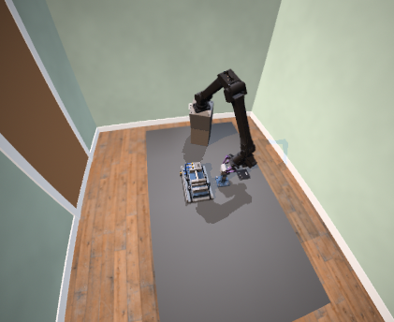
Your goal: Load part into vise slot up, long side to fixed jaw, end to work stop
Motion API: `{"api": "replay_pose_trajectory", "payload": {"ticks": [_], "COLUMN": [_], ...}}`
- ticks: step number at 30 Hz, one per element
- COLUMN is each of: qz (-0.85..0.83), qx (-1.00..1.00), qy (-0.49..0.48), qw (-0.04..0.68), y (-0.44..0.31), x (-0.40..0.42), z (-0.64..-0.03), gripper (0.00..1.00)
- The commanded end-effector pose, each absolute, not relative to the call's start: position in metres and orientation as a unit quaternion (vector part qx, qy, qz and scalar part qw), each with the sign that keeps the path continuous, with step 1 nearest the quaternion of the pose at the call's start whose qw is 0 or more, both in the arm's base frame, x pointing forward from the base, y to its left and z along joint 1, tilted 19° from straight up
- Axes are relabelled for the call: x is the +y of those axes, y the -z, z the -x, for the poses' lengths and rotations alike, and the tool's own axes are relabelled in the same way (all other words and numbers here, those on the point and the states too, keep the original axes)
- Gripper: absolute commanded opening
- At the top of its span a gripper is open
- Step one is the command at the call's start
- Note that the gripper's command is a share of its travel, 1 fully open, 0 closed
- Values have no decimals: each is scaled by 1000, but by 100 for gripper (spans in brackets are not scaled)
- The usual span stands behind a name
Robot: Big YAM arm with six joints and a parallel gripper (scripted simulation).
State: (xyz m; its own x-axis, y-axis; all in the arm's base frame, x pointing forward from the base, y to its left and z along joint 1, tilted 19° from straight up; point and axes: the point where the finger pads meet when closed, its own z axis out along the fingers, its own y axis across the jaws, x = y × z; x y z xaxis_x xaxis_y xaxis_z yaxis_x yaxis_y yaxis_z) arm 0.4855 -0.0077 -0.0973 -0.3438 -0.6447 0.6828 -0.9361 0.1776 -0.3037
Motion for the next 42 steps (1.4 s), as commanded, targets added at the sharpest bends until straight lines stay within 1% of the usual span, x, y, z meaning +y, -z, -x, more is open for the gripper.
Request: {"api": "replay_pose_trajectory", "payload": {"ticks": [1,21,42], "qz": [-536,-559,-591], "qx": [-744,-754,-764], "qy": [-354,-317,-256], "qw": [187,136,52], "y": [84,83,83], "x": [-11,-11,-12], "z": [-495,-495,-495], "gripper": [81,81,81]}}
